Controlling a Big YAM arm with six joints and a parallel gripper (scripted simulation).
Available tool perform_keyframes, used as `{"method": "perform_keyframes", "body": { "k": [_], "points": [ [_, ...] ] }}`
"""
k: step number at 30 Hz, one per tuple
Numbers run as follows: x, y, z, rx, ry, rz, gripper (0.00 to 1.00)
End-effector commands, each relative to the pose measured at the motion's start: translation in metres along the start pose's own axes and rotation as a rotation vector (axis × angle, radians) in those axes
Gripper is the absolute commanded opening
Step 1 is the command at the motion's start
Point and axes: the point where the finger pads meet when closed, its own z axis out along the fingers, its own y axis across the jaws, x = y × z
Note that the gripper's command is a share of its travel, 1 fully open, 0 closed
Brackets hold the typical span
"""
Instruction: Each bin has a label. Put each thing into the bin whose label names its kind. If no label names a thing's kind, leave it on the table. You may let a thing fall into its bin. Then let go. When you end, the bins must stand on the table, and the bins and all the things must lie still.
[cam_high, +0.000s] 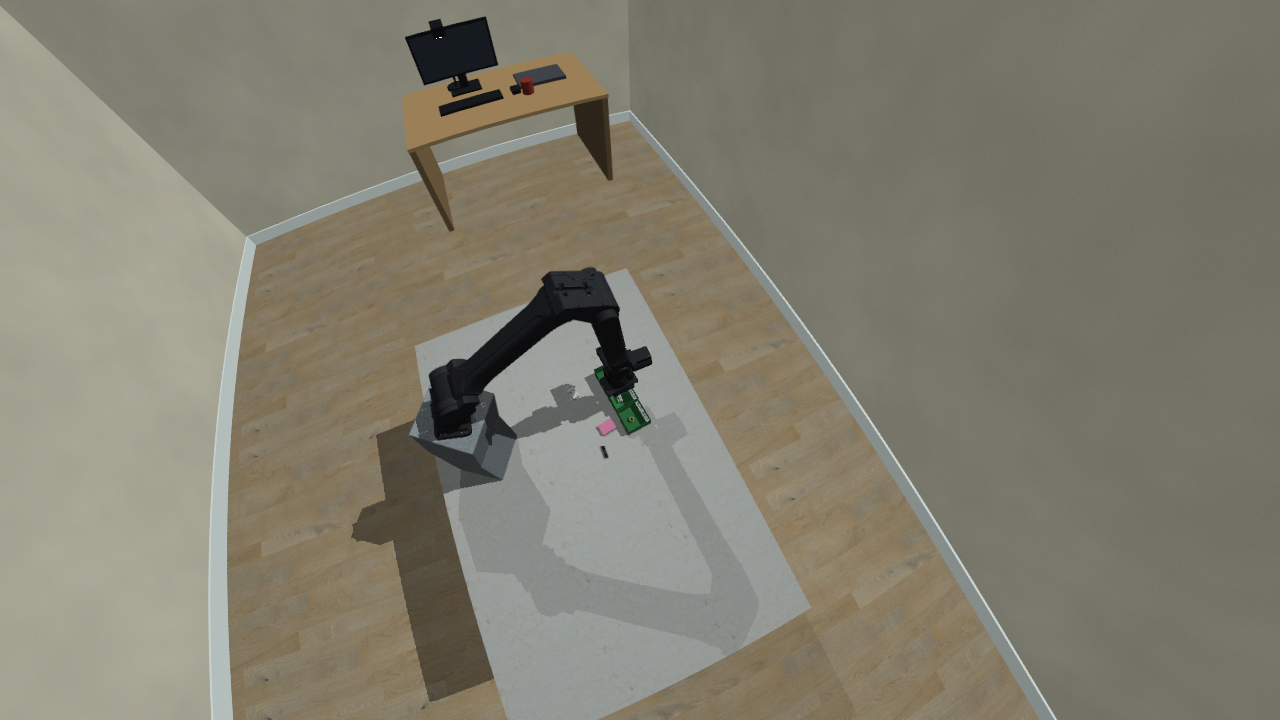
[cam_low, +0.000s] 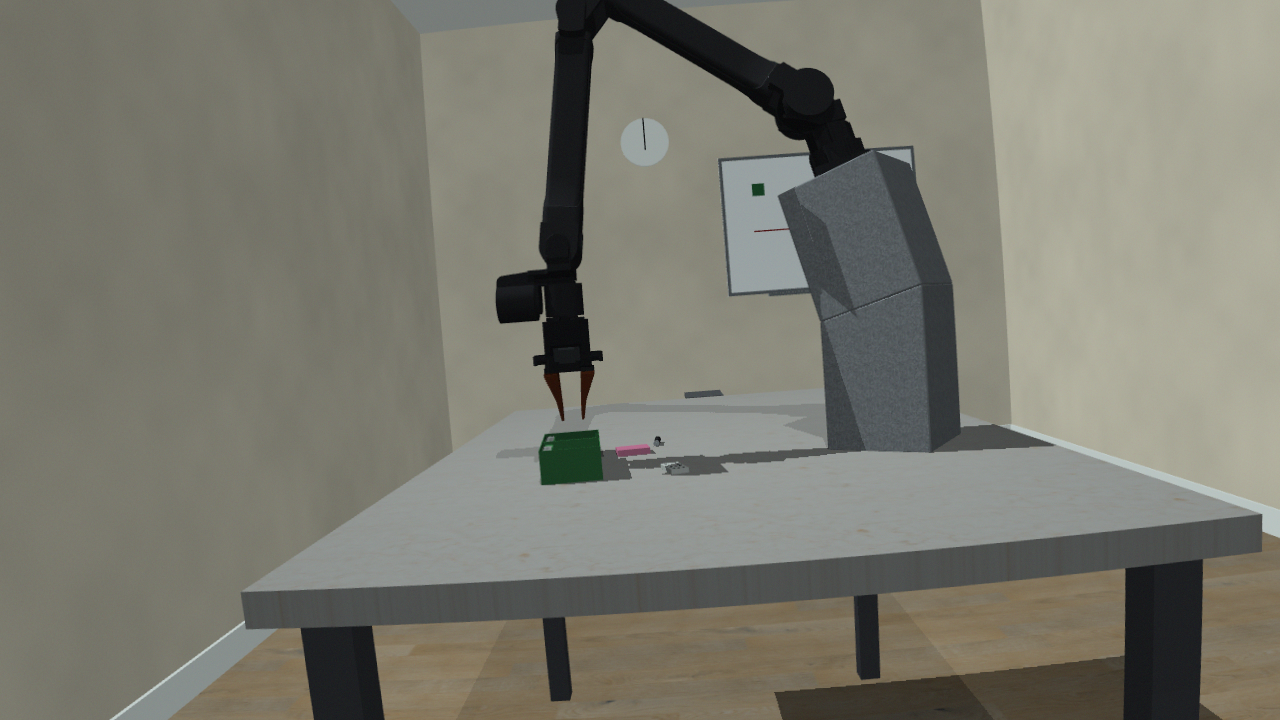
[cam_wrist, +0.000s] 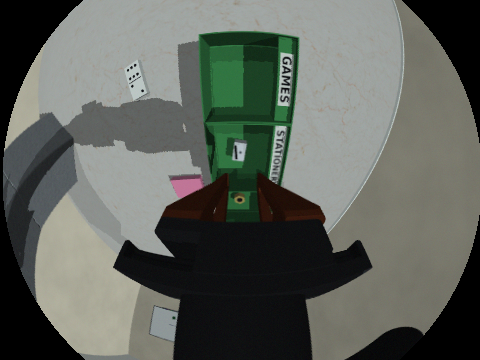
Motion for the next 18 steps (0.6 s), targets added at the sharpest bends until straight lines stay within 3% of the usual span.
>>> {"method": "perform_keyframes", "body": {
  "k": [1,18],
  "points": [
    [-0.0094,0.0035,0.0039,-0.006,-0.004,-0.003,0.29],
    [-0.0110,0.0054,0.0049,-0.002,-0.004,-0.004,0.29]
  ]
}}
